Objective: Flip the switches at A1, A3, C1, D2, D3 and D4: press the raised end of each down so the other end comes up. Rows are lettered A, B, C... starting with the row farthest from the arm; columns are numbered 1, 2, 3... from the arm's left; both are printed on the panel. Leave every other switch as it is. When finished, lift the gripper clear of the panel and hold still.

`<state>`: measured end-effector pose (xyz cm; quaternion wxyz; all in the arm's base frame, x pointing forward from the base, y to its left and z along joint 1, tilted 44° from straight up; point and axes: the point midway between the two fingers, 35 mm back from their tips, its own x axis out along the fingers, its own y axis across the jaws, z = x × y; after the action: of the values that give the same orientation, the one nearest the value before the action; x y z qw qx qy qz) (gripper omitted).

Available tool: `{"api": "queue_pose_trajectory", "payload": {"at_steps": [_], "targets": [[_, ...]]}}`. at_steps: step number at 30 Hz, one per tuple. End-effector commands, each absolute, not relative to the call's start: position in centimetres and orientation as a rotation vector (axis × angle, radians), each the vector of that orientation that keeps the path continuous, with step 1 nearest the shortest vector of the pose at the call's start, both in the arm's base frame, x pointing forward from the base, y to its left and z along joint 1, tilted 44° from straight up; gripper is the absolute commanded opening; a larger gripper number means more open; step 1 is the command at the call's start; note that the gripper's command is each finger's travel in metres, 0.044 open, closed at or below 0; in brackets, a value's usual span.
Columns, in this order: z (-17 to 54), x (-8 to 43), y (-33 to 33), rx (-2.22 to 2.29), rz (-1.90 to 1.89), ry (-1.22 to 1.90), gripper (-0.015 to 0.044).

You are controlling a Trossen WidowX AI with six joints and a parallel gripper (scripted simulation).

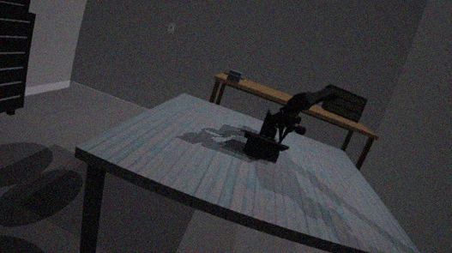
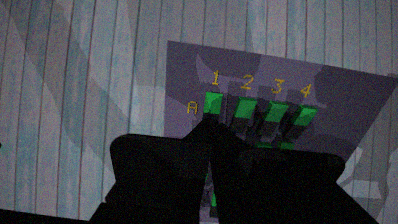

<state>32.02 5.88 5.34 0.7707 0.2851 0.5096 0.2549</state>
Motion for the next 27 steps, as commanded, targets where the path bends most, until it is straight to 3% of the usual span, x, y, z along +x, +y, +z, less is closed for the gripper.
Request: {"api": "queue_pose_trajectory", "payload": {"at_steps": [1,17,27], "targets": [[5.1,32.0,5.9,0.619,0.546,1.109,0.0000],[5.3,32.1,5.9,0.617,0.553,1.105,0.0000],[9.2,30.1,1.5,0.612,0.554,1.136,0.0000]]}}
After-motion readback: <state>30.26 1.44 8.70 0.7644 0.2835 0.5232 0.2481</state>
